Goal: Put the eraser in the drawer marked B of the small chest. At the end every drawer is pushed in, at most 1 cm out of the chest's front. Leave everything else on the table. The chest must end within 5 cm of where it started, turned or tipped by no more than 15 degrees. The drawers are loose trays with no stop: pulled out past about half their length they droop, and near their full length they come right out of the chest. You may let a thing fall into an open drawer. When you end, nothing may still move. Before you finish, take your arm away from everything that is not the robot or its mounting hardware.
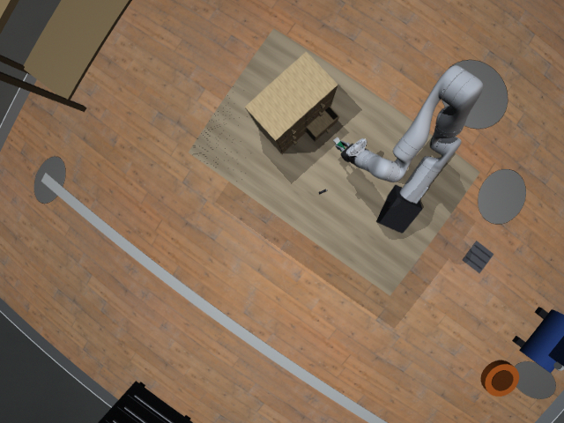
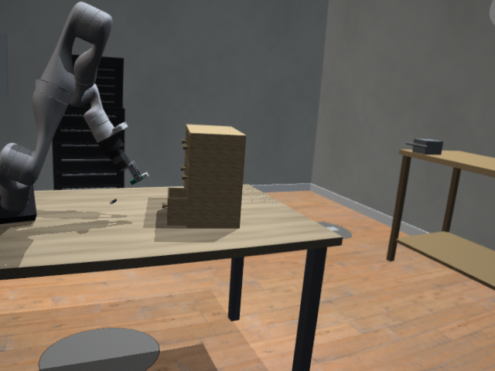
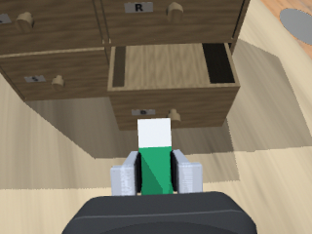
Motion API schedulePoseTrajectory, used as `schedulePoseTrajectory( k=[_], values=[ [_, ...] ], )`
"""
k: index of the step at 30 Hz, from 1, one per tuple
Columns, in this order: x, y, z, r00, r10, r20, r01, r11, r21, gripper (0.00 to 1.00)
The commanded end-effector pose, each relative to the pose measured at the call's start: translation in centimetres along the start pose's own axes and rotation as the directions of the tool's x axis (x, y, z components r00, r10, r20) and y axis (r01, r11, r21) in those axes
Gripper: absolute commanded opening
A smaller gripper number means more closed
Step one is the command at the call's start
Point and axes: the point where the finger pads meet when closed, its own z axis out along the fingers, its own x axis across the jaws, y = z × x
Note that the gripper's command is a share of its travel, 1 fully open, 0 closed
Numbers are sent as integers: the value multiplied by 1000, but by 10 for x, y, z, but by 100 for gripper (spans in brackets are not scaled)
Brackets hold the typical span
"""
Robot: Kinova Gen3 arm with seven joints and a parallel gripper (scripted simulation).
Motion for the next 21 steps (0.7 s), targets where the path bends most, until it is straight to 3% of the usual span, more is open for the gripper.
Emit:
schedulePoseTrajectory(
  k=[1, 21],
  values=[
    [-2, 3, -1, 1000, -6, 1, 6, 999, 52, 45],
    [-2, 6, 0, 1000, -7, 5, 5, 953, 303, 45]
  ],
)
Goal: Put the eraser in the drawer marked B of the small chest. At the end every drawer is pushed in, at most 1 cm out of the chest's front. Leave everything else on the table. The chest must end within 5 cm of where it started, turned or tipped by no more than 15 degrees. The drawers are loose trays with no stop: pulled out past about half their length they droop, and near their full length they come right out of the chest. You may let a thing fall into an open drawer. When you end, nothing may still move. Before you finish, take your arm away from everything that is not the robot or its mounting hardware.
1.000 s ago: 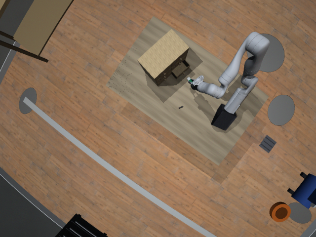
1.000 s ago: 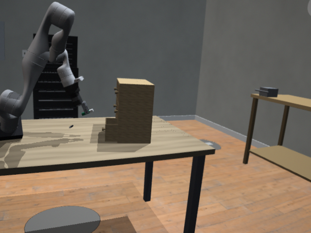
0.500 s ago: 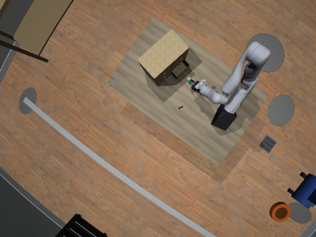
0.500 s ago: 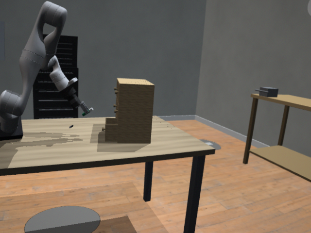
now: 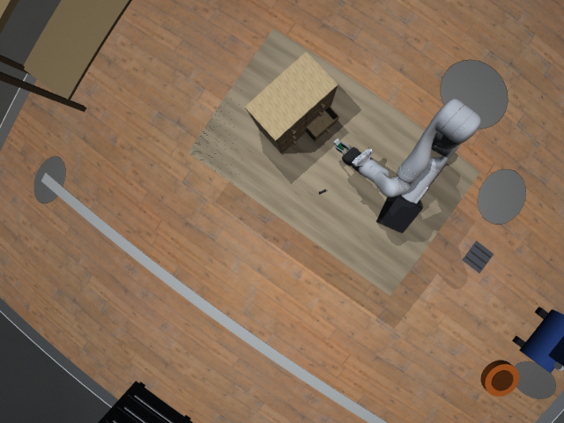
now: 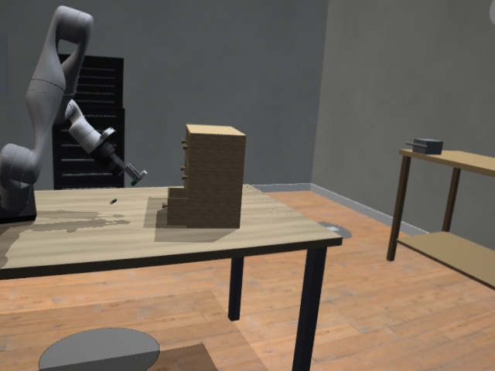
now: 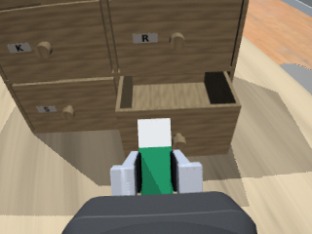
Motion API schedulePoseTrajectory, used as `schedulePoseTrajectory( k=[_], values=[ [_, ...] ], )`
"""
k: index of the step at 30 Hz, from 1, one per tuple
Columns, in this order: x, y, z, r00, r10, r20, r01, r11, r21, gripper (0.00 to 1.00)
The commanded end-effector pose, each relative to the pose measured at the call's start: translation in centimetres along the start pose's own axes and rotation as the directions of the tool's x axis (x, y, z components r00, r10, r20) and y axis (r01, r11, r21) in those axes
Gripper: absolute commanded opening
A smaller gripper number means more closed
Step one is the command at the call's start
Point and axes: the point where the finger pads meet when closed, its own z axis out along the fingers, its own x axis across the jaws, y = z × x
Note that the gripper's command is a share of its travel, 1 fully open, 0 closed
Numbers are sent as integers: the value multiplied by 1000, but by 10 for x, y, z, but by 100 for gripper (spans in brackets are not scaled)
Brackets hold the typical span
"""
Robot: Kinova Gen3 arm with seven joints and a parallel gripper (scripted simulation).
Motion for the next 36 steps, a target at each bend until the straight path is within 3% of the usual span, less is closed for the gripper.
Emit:
schedulePoseTrajectory(
  k=[1, 24, 36],
  values=[
    [2, 0, 0, 1000, -12, -8, 13, 998, 64, 45],
    [0, 3, -1, 1000, -12, -4, 13, 953, 303, 45],
    [0, 4, -1, 1000, -11, -3, 11, 926, 377, 45]
  ],
)
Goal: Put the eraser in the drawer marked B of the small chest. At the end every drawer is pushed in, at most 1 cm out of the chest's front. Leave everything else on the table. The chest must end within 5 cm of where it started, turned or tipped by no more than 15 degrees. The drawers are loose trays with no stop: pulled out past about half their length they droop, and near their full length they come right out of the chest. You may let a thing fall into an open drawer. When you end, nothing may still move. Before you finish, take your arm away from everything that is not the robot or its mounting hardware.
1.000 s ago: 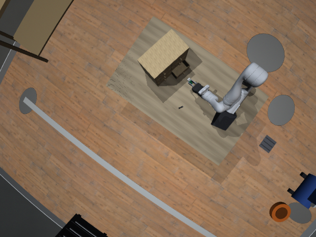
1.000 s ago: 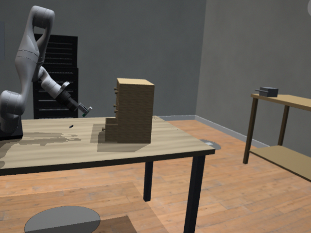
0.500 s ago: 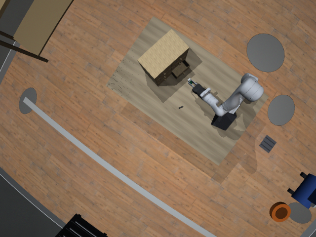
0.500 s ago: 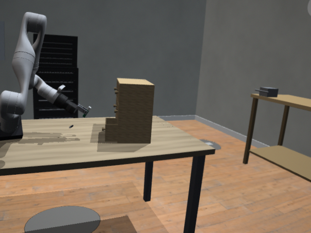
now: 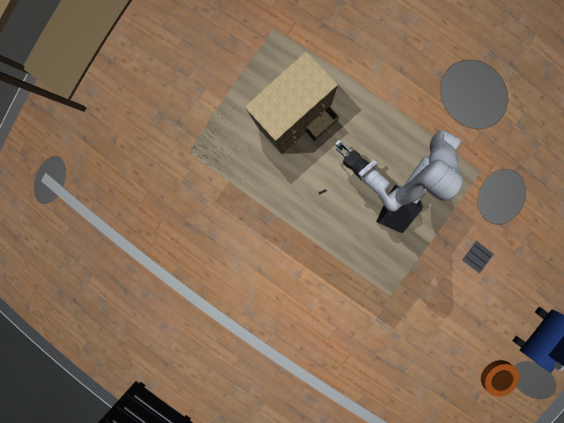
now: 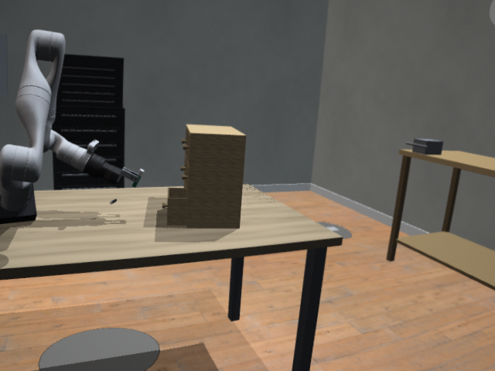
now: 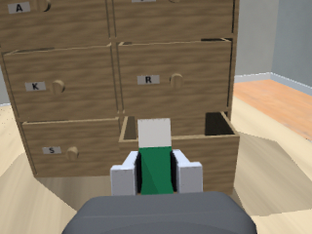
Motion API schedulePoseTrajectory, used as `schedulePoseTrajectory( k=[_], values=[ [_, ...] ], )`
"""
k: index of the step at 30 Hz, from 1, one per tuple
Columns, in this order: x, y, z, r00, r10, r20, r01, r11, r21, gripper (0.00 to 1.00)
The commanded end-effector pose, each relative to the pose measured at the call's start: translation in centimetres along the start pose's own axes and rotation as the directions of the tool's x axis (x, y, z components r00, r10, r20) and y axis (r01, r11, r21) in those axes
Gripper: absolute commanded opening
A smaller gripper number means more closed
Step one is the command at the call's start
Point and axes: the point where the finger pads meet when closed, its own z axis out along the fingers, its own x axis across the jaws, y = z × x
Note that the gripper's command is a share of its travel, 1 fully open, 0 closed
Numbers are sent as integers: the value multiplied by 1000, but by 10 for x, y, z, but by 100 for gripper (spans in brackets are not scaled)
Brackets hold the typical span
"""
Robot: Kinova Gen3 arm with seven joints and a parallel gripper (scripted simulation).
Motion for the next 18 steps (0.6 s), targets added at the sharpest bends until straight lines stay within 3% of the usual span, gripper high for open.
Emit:
schedulePoseTrajectory(
  k=[1, 18],
  values=[
    [1, -2, 0, 1000, -7, 0, 7, 999, 41, 45],
    [0, -3, 0, 1000, -1, 2, 0, 996, 91, 45]
  ],
)
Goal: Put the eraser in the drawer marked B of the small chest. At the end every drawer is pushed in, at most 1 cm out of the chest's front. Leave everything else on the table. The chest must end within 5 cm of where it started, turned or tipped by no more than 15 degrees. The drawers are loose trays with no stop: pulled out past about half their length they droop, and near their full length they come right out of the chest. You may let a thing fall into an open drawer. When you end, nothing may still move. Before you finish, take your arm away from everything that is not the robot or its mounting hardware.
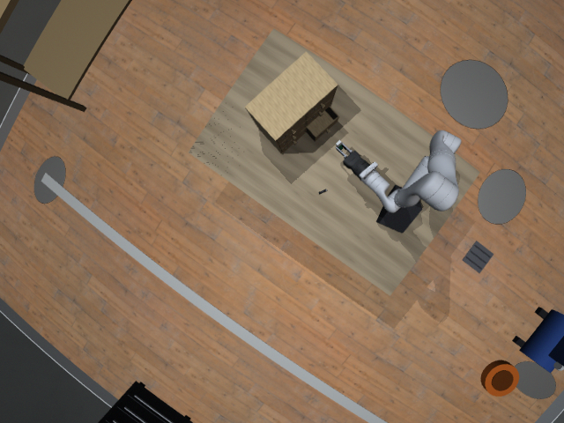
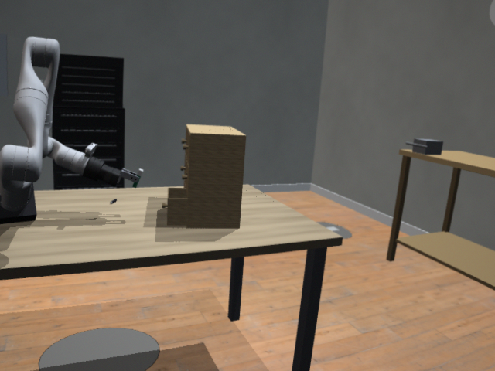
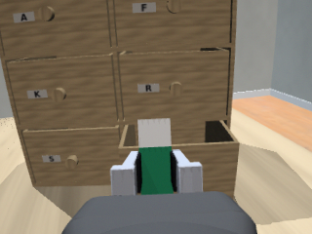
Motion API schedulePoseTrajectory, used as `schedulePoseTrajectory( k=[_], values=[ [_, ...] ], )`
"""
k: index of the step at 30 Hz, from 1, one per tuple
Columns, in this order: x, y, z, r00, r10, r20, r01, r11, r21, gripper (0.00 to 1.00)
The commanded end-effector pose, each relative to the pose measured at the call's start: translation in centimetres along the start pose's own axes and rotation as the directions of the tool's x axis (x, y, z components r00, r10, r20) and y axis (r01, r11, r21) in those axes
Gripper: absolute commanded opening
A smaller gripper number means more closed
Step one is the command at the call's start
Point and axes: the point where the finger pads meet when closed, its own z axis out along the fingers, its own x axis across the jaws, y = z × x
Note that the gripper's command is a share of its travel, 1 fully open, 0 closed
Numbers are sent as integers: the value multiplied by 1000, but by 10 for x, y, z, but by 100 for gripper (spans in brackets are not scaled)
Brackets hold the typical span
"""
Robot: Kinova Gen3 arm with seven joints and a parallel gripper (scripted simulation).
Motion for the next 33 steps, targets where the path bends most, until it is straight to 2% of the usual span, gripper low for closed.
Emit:
schedulePoseTrajectory(
  k=[1, 23, 33],
  values=[
    [-1, -4, 0, 1000, 3, 3, -3, 1000, 21, 45],
    [0, -5, 3, 1000, 2, 3, -2, 1000, 24, 45],
    [0, -12, 20, 1000, 1, 2, -1, 1000, 25, 45]
  ],
)
